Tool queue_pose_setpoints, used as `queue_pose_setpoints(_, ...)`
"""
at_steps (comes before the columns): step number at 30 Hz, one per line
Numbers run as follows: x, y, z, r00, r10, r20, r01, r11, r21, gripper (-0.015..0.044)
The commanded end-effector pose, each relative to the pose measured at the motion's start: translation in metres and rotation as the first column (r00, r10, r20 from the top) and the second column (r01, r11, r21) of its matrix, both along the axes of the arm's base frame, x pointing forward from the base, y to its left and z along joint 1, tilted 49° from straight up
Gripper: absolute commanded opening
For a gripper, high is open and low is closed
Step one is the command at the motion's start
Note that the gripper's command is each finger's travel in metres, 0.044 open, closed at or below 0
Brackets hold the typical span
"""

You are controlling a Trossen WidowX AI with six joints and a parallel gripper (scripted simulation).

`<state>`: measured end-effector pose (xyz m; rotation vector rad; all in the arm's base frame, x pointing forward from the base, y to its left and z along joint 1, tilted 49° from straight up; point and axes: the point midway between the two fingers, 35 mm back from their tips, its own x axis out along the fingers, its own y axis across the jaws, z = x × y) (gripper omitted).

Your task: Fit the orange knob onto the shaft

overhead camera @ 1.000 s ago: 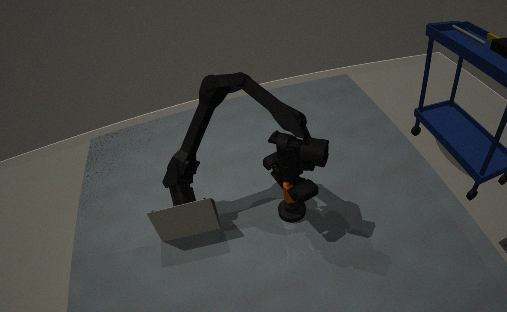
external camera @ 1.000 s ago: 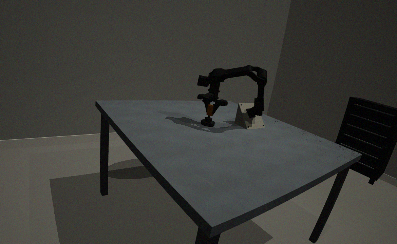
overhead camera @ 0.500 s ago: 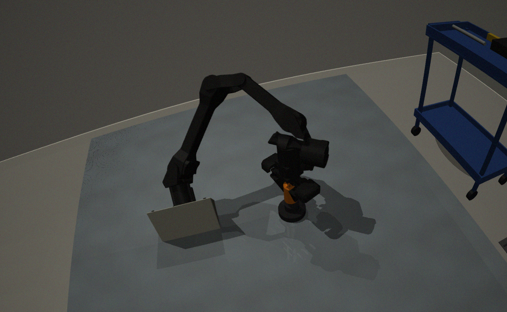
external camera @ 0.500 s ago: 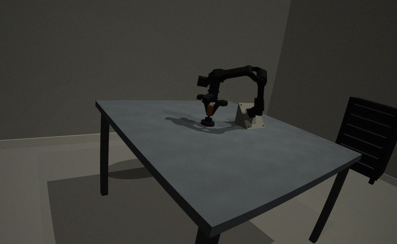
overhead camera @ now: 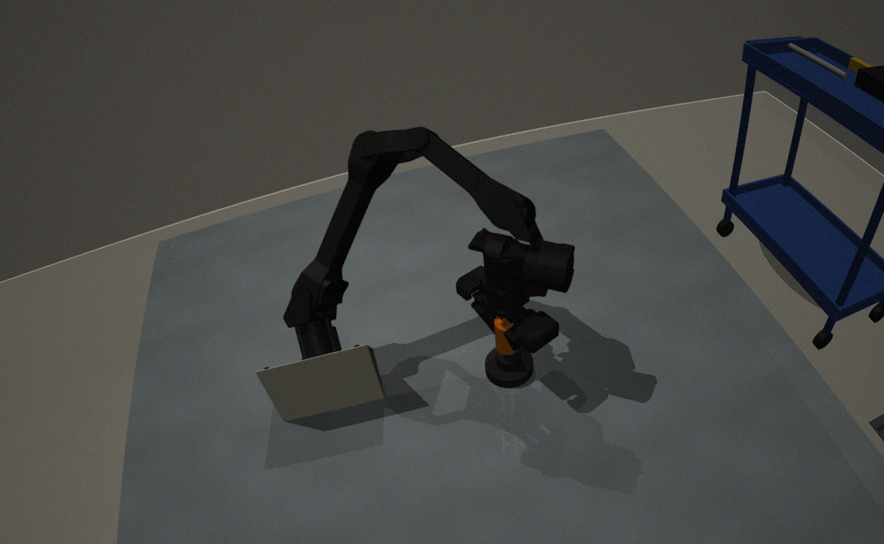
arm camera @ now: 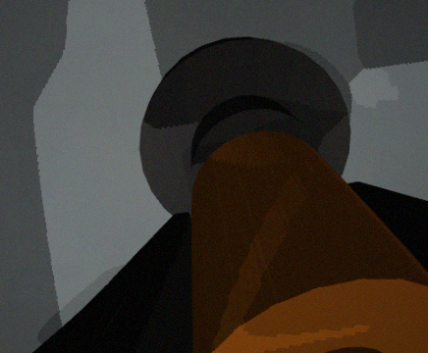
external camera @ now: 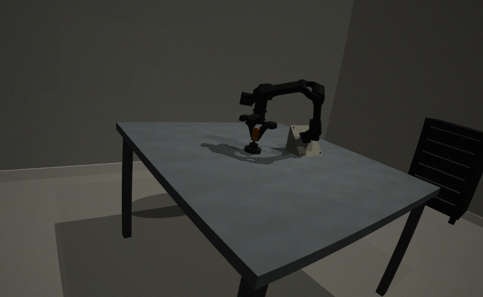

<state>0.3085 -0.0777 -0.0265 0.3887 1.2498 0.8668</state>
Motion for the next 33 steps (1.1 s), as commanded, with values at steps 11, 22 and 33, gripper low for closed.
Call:
queue_pose_setpoints(11,-0.0004,-0.0032,-0.0015,0.978,0.133,0.161,-0.131,0.991,-0.025,0.0000)
queue_pose_setpoints(22,0.0003,-0.0021,0.0006,0.978,0.133,0.161,-0.131,0.991,-0.025,0.0000)
queue_pose_setpoints(33,0.0008,0.0019,-0.0021,0.978,0.133,0.161,-0.131,0.991,-0.025,0.0000)
